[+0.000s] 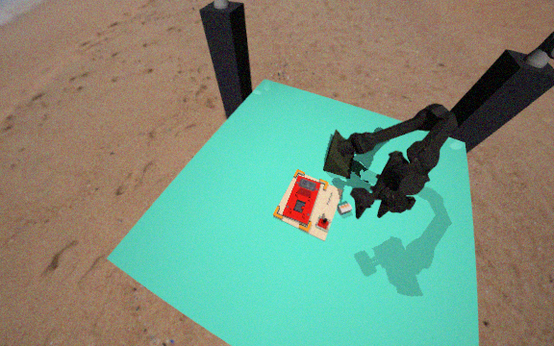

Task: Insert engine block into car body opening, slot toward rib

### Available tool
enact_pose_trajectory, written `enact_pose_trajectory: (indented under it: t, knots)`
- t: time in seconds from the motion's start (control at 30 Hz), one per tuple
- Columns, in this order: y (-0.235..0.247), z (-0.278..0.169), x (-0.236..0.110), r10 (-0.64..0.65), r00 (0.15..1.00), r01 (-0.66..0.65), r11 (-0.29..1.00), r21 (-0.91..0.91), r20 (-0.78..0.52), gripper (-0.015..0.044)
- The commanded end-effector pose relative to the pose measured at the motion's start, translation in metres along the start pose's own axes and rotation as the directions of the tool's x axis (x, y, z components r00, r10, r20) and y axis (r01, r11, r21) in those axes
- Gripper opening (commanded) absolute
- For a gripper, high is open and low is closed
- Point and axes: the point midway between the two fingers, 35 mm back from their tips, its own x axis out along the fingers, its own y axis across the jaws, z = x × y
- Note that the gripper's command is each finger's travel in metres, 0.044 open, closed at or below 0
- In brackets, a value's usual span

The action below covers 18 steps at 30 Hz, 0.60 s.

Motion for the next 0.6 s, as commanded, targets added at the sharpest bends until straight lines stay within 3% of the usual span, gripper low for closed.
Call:
enact_pose_trajectory:
  t: [0.0, 0.37, 0.57]
  knots:
    - [0.001, -0.027, 0.014, 0.061, 0.989, -0.066, 0.997, -0.032, -0.132, 0.0440]
    - [0.015, -0.094, 0.029, 0.271, 0.875, -0.312, 0.949, -0.040, -0.402, 0.0440]
    - [0.018, -0.104, 0.028, 0.304, 0.850, -0.352, 0.935, -0.034, -0.430, 0.0440]
